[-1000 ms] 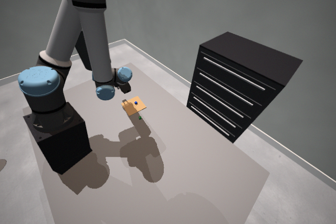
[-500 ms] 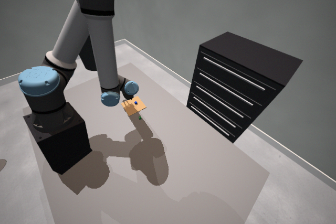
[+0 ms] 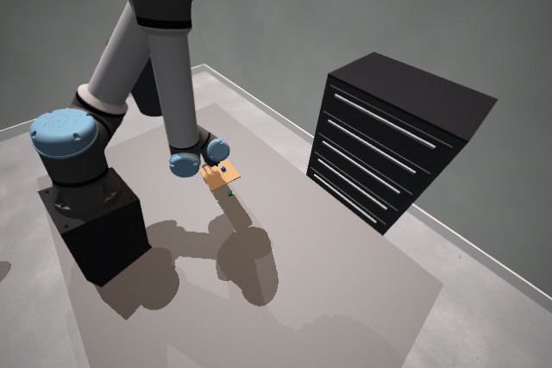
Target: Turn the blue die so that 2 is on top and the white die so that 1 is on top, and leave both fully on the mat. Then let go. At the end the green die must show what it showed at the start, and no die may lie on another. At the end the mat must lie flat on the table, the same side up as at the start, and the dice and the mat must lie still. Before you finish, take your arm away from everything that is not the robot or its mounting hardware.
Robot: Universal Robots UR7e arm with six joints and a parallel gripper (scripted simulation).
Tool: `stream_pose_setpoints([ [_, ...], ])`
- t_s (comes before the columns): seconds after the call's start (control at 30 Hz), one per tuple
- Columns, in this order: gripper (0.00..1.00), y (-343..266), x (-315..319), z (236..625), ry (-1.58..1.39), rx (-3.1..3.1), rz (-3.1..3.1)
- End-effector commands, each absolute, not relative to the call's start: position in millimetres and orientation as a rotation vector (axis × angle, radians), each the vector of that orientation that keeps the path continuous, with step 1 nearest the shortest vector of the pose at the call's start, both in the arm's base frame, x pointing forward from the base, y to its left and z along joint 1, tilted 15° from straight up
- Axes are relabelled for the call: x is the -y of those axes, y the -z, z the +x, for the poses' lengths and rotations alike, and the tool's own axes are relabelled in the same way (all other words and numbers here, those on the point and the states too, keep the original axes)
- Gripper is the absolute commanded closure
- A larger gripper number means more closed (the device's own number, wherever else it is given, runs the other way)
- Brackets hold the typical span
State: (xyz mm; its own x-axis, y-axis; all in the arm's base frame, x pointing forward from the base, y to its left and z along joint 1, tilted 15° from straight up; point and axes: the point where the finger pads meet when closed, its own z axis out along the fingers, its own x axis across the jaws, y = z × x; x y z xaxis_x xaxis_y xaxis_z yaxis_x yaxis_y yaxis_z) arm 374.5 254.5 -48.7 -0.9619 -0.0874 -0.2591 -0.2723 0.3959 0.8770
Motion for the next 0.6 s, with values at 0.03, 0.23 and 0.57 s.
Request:
stream_pose_setpoints([
  [0.03, 0.66, 49.7, -254.5, 375.0, -1.609, -2.474, -0.323],
  [0.23, 0.66, 55.0, -254.8, 376.5, -1.609, -2.475, -0.324],
  [0.57, 0.66, 85.7, -256.5, 384.5, -1.609, -2.475, -0.324],
])
